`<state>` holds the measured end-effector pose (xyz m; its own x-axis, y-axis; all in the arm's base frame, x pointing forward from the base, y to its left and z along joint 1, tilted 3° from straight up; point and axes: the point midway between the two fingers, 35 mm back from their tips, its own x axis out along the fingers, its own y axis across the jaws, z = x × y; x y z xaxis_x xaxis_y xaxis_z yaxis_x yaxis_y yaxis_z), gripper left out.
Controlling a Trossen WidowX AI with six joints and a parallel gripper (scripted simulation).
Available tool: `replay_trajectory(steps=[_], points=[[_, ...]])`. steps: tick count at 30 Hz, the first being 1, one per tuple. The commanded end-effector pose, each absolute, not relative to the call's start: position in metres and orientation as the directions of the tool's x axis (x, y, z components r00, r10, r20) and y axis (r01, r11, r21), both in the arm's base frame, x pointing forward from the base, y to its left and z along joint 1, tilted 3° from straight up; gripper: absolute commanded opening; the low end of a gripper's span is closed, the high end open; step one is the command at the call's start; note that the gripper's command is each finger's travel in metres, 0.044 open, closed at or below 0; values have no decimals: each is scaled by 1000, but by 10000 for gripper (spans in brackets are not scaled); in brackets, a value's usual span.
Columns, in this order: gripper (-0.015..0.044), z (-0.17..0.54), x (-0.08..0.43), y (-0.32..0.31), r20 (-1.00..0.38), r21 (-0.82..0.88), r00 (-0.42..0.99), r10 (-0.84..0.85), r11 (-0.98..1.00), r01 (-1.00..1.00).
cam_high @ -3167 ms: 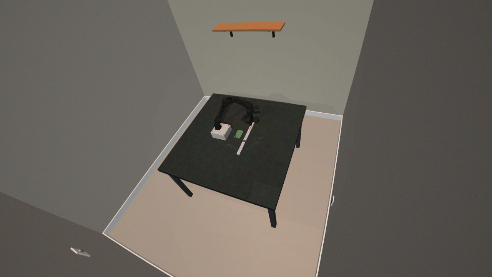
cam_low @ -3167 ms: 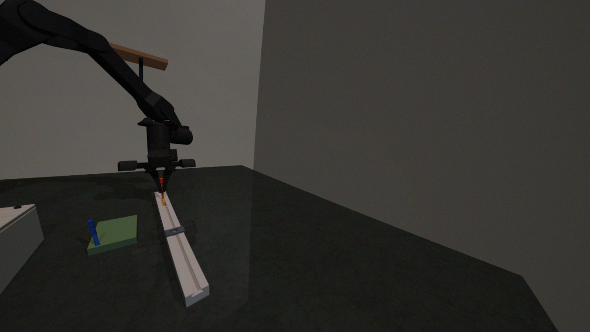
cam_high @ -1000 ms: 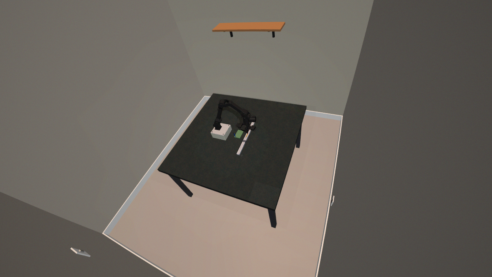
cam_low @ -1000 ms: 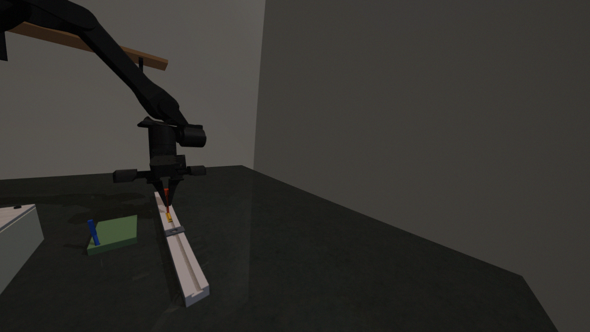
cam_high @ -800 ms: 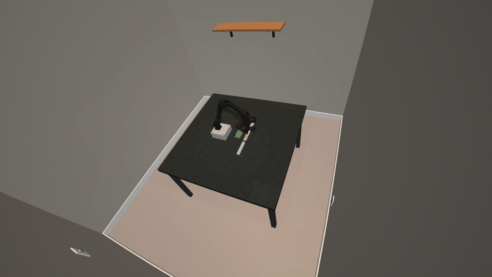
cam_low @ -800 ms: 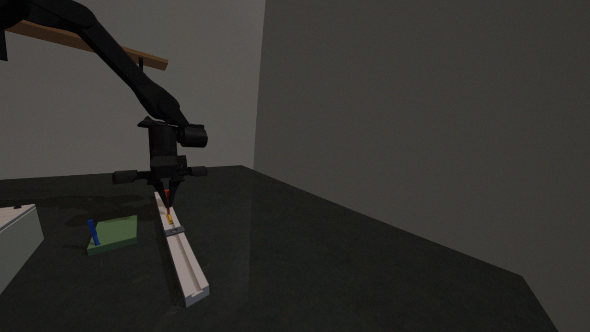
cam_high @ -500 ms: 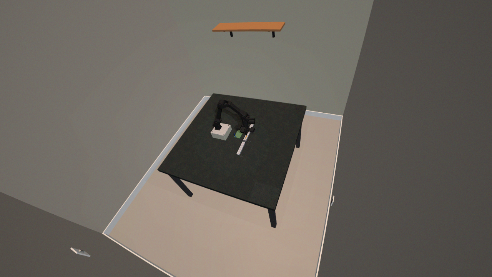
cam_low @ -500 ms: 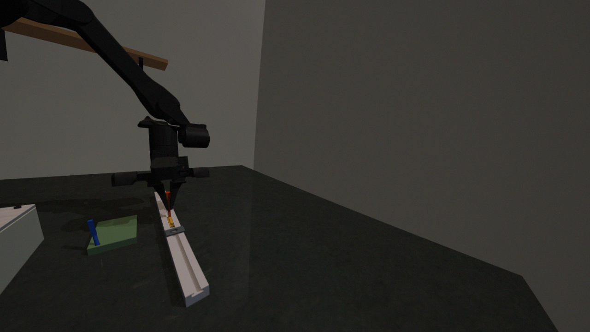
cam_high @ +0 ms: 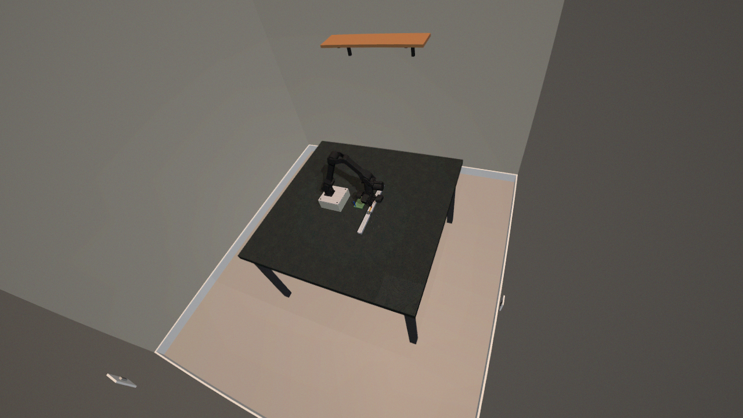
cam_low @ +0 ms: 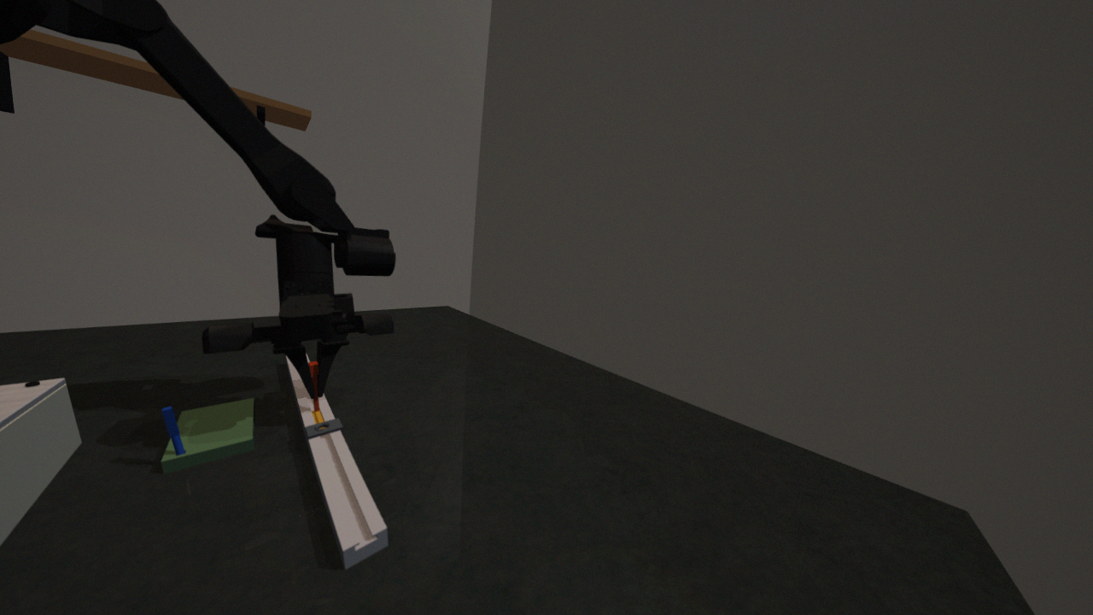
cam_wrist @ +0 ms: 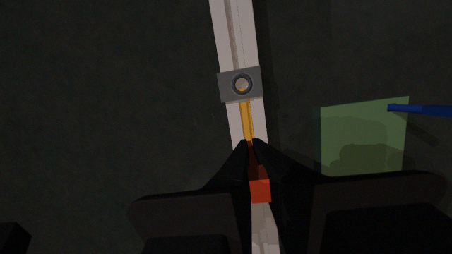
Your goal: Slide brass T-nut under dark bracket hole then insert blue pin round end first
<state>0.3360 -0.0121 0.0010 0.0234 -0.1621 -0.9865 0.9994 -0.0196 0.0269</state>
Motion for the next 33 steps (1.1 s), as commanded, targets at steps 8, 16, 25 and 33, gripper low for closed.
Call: replay_trajectory(steps=[8,16,25,33], points=[[-150,0,335,-18,-986,24,22,-168,-14,1000],[-150,0,335,-22,-986,24,22,-168,-14,1000],[-150,0,335,-21,-986,24,20,-163,-20,1000],[-150,0,335,-21,-986,24,20,-163,-20,1000]])
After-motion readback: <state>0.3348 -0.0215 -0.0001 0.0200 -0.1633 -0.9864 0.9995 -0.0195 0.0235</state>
